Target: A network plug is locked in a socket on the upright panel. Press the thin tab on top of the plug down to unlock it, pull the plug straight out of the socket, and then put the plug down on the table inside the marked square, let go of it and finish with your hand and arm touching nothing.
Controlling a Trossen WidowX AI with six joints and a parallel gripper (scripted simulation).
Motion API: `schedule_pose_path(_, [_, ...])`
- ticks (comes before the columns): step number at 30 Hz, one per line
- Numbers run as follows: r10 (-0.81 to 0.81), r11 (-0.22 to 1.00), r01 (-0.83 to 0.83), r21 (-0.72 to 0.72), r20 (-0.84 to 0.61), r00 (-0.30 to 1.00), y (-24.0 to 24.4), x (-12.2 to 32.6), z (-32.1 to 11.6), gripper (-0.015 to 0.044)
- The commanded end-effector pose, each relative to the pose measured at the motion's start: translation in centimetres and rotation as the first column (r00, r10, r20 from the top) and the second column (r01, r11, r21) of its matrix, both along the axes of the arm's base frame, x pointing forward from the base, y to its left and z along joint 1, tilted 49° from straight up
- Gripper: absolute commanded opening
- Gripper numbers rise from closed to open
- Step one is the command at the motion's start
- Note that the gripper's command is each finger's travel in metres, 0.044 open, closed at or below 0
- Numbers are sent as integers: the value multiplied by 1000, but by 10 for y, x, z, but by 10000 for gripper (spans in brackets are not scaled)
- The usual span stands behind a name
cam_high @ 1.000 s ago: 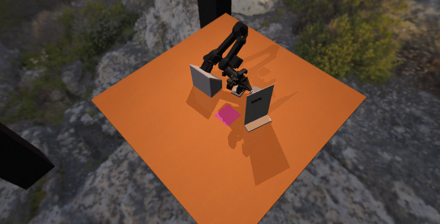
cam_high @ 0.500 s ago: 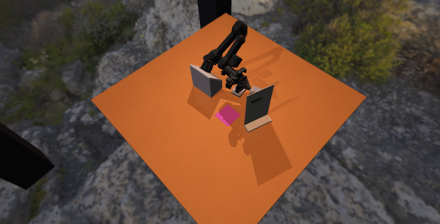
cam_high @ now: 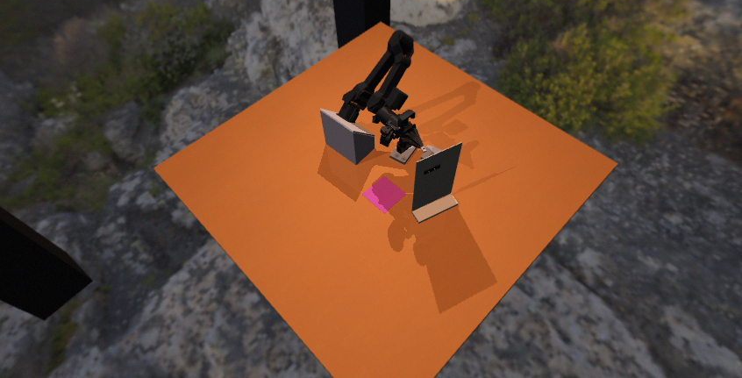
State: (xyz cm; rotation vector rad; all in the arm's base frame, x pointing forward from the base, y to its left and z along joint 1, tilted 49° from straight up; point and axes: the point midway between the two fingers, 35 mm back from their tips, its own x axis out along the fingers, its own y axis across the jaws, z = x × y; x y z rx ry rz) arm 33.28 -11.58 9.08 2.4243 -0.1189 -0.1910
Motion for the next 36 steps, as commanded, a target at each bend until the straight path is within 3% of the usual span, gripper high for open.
schedule_pose_path(1, [-1,1000,1,-10,11,1000,-7,-2,10,0])
schedule_pose_path(20, [-1,1000,1,-19,28,1000,-25,-16,39,0])
schedule_pose_path(36, [116,992,-123,-12,-246,962,-20,-10,-34,0])
